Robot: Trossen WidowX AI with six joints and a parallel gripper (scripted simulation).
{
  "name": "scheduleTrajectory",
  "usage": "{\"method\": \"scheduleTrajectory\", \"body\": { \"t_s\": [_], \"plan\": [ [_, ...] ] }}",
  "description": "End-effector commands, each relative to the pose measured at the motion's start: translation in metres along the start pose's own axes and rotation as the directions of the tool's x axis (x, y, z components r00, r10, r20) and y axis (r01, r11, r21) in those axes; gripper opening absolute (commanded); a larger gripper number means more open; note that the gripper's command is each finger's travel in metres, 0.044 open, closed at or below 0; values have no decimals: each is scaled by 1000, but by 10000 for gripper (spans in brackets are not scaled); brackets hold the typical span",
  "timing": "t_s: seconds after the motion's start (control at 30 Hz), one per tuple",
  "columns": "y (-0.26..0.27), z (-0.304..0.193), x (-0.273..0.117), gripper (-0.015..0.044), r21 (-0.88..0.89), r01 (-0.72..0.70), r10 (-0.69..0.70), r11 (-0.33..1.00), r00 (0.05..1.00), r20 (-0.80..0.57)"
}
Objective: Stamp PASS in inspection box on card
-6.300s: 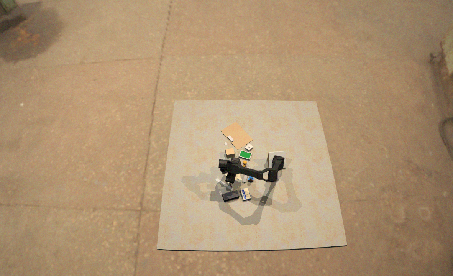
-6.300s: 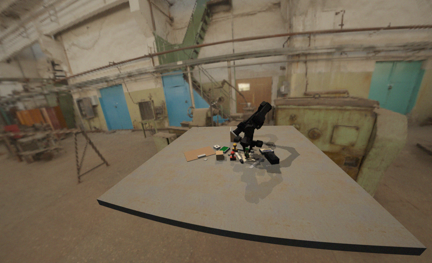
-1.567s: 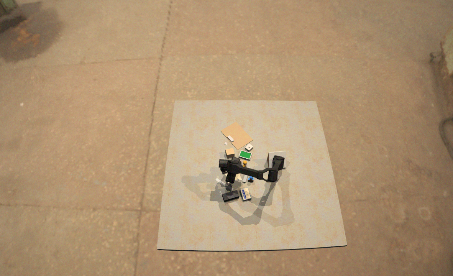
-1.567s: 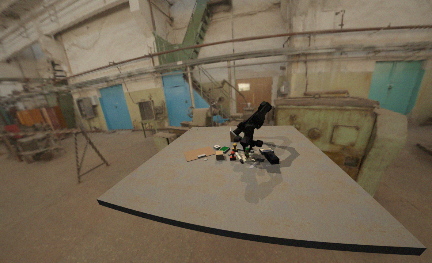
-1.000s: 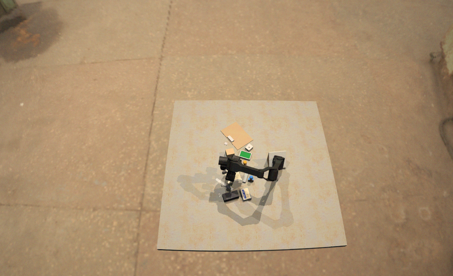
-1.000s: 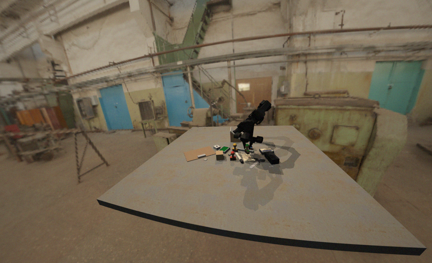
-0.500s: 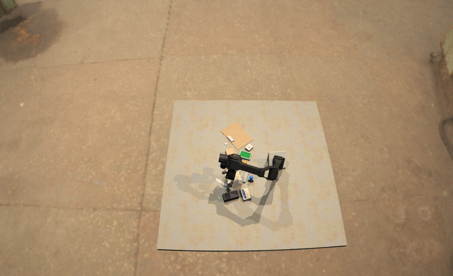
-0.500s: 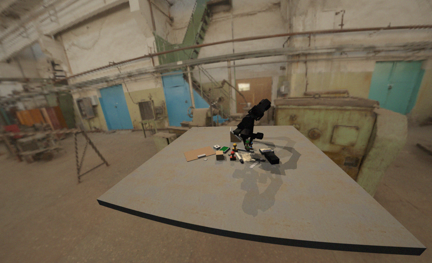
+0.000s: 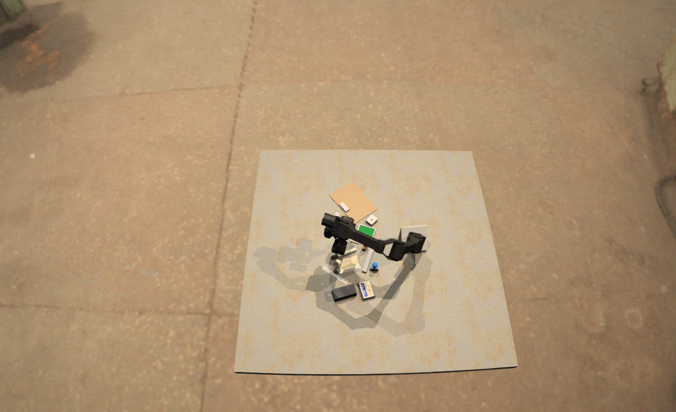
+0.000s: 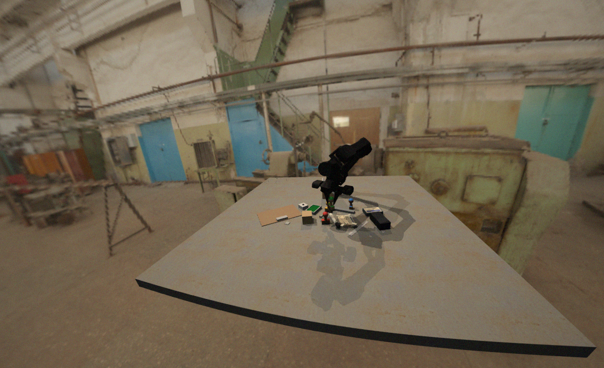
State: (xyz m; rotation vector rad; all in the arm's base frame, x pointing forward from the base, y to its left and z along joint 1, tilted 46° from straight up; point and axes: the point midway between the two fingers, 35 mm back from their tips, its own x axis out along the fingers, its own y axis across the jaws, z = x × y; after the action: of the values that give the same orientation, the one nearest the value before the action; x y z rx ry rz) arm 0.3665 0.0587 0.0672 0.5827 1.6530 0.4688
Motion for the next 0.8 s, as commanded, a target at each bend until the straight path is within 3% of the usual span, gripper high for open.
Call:
{"method": "scheduleTrajectory", "body": {
  "t_s": [0.0, 0.77],
  "plan": [
    [-28, 13, 4, 0, -2, 9, -9, 1000, 1000, -3],
    [-170, 45, 25, 0, -9, 3, -3, 1000, 1000, -5]
  ]
}}
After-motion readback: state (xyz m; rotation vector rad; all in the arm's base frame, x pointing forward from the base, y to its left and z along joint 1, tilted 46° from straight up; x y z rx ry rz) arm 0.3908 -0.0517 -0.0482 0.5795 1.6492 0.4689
